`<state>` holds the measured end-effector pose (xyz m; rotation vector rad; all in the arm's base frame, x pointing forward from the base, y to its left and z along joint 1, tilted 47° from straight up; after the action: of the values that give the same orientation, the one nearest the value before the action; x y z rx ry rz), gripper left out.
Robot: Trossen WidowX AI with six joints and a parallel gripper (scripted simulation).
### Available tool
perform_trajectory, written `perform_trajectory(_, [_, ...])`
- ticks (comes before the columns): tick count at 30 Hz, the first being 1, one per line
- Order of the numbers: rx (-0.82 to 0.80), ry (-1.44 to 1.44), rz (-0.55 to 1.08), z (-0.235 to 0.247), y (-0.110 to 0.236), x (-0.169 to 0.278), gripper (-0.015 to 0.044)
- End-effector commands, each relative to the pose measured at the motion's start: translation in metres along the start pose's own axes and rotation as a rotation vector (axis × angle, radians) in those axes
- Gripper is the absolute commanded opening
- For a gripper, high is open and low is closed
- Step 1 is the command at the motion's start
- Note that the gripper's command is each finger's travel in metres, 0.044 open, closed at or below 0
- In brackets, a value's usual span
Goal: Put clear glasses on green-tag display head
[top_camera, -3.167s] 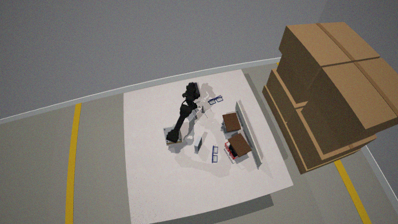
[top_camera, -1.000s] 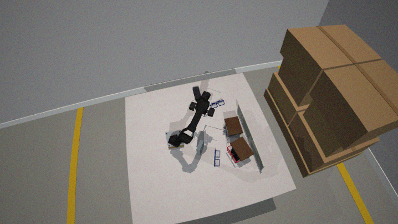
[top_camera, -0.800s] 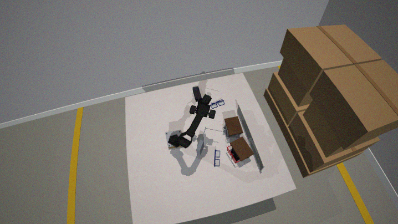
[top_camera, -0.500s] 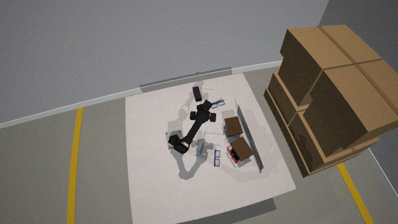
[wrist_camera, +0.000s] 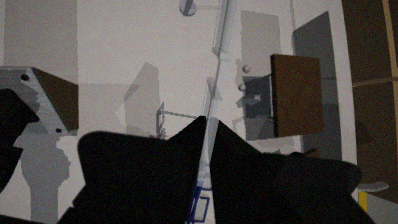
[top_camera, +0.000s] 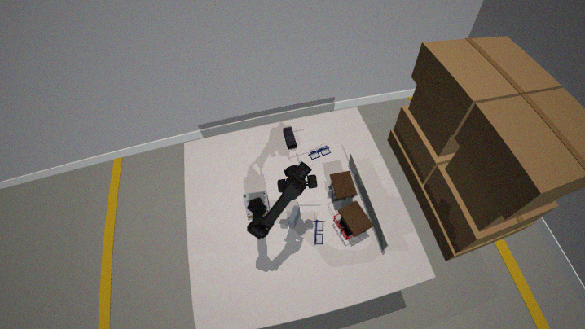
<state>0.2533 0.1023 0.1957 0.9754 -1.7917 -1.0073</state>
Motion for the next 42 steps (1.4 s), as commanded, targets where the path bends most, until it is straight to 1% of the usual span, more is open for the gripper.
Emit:
perform_trajectory(1, [0.025, 0.072, -0.012, 0.002, 0.007, 0.018, 0.0000])
perform_trajectory(21, [0.152, 0.369, -0.052, 0.021, 0.032, 0.094, 0.0000])
perform_trajectory(42, [0.304, 0.674, -0.010, 0.061, 0.038, 0.160, 0.0000])
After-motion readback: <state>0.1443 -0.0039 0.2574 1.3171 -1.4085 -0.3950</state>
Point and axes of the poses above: the point midway between the two fingers, 35 mm back from their tips, its own y axis back along the fingers, its own z axis across the jaws, x = y × z, the point moved 3 cm from there along y, back along the fingers, and after that the axes turned 10 degrees about -y, right-handed, at the moved point
